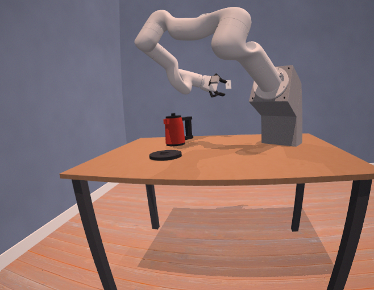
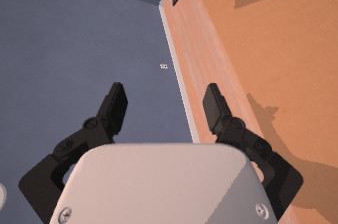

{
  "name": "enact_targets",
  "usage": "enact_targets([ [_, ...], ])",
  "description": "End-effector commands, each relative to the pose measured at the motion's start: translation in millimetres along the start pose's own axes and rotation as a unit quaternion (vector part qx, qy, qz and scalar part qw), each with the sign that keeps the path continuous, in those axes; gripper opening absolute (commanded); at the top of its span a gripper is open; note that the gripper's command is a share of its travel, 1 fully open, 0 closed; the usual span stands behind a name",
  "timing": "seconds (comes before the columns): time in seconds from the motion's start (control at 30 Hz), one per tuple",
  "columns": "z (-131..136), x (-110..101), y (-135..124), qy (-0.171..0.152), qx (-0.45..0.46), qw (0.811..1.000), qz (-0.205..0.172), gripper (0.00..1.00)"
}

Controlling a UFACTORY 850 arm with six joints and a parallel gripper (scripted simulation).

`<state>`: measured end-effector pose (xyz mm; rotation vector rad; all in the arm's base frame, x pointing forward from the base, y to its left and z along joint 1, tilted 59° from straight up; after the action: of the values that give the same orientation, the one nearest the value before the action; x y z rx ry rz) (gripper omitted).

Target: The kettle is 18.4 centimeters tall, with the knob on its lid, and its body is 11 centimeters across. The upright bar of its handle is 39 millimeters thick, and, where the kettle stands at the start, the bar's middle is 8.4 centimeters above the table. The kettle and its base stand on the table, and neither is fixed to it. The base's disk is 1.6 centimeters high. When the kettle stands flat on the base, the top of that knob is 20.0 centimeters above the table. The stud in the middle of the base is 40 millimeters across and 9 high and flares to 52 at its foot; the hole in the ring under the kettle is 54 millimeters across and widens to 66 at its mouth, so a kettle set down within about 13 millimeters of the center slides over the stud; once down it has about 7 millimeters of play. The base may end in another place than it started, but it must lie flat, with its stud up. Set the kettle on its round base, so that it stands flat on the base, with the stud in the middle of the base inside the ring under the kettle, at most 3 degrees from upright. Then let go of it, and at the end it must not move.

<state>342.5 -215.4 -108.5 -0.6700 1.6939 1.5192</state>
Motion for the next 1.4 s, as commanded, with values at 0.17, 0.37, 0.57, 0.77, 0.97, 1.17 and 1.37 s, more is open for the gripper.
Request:
enact_targets([
  [0.17,-0.5,-0.4,-0.1,0.000,0.000,1.000,0.000,1.00],
  [0.37,-0.5,-0.4,-0.1,0.000,0.000,1.000,0.000,1.00],
  [0.57,-0.5,-0.4,-0.1,0.000,0.000,1.000,0.000,0.81],
  [0.77,-0.5,-0.4,0.0,0.000,0.000,1.000,0.000,0.81],
  [0.97,-0.2,-0.6,0.2,-0.001,-0.002,1.000,0.000,0.81],
  [1.17,0.1,-0.9,0.5,-0.002,-0.004,1.000,0.000,0.81],
  [1.37,1.0,-1.7,1.4,-0.006,-0.010,1.000,0.001,0.81],
])
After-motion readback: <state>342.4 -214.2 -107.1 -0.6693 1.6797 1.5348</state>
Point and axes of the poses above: the point where the finger pads meet when closed, its own x axis out along the fingers, its own z axis across the jaws, y = z × x, the point moved 1 cm from there along -x, back along the fingers, and after that the axes turned 11 degrees about -x, right-handed, at the moved point
